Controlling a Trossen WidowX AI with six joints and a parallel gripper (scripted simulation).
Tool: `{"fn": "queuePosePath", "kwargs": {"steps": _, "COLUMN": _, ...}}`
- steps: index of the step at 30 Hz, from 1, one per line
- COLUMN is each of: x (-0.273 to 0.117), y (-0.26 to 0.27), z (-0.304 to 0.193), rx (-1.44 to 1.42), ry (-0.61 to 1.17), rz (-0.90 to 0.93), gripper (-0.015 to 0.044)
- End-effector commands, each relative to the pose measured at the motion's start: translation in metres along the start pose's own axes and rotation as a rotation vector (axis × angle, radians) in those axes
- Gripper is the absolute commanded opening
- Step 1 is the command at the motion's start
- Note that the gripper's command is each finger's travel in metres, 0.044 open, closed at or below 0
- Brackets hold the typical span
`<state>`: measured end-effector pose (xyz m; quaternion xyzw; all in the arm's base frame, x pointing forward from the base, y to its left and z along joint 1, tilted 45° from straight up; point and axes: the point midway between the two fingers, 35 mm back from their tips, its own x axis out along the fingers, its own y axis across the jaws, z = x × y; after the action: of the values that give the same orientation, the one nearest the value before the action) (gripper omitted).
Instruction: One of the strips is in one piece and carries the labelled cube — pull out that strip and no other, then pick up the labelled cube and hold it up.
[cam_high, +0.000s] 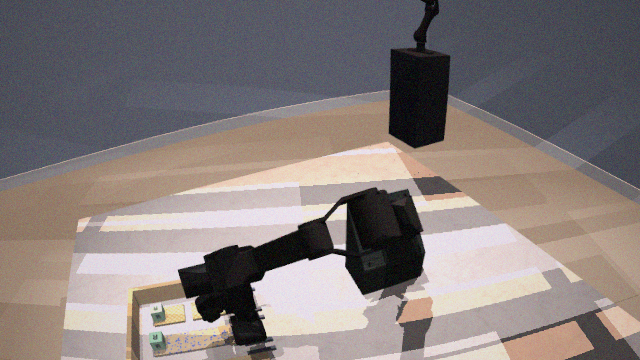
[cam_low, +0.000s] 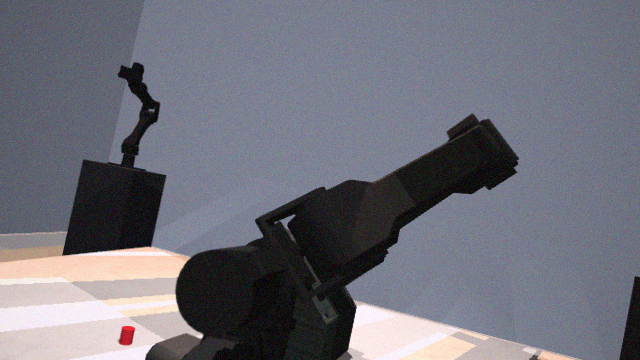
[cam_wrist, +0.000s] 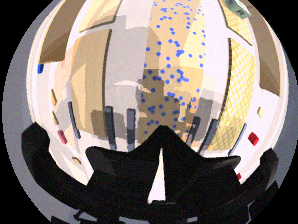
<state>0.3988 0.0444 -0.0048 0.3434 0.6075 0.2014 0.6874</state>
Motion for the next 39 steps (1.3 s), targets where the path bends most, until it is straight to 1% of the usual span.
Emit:
{"fn": "queuePosePath", "kwargs": {"steps": 1, "x": 0.003, "y": -0.002, "z": 0.0, "rx": 0.006, "ry": 0.002, "rz": -0.006, "gripper": 0.0}}
{"fn": "queuePosePath", "kwargs": {"steps": 16, "x": 0.004, "y": -0.001, "z": -0.002, "rx": 0.006, "ry": 0.003, "rz": -0.006, "gripper": 0.0}}
{"fn": "queuePosePath", "kwargs": {"steps": 39, "x": 0.005, "y": -0.001, "z": -0.039, "rx": 0.007, "ry": 0.004, "rz": -0.005, "gripper": 0.0}}
